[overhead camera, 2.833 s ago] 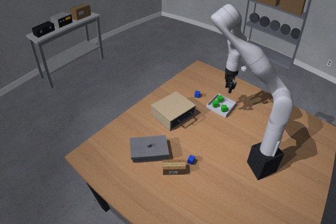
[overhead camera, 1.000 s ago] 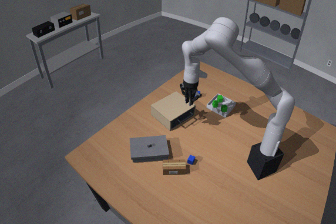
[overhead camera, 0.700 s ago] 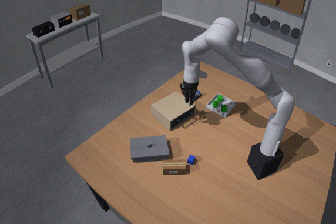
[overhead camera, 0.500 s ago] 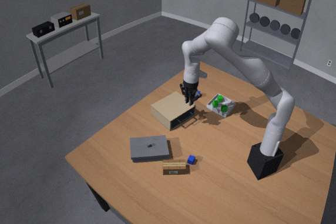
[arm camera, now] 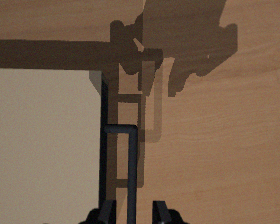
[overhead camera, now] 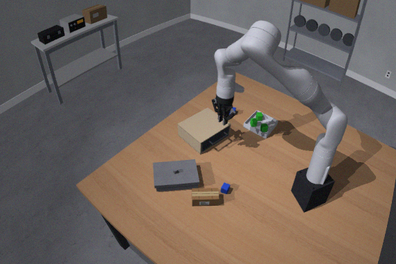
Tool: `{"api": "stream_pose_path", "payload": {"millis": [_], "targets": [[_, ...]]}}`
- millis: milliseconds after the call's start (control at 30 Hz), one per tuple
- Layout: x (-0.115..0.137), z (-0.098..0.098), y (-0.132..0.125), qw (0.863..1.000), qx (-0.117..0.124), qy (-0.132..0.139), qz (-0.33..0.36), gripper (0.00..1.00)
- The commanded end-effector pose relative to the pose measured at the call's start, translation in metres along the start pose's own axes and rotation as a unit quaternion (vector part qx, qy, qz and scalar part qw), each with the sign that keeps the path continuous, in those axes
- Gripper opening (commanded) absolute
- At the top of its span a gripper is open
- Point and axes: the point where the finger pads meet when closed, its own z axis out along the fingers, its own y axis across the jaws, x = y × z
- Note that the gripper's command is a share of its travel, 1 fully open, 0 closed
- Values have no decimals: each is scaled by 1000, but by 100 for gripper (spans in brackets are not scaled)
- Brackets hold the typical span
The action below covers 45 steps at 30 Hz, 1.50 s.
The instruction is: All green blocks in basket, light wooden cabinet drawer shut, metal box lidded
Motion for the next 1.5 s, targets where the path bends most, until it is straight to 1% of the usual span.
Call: {"api": "stream_pose_path", "payload": {"millis": [0,133,300,633,700,1000,1200,1267,1467], "targets": [[0,2,0,1000,1,0,0,30],[0,4,0,1000,1,0,0,30],[0,13,-1,1000,1,0,0,30],[0,39,-1,1000,1,0,0,30],[0,39,-1,1000,1,0,0,30],[0,64,-1,1000,1,0,0,30],[0,78,-1,1000,1,0,0,30],[0,78,-1,1000,1,0,0,30],[0,86,-1,1000,1,0,0,30]]}}
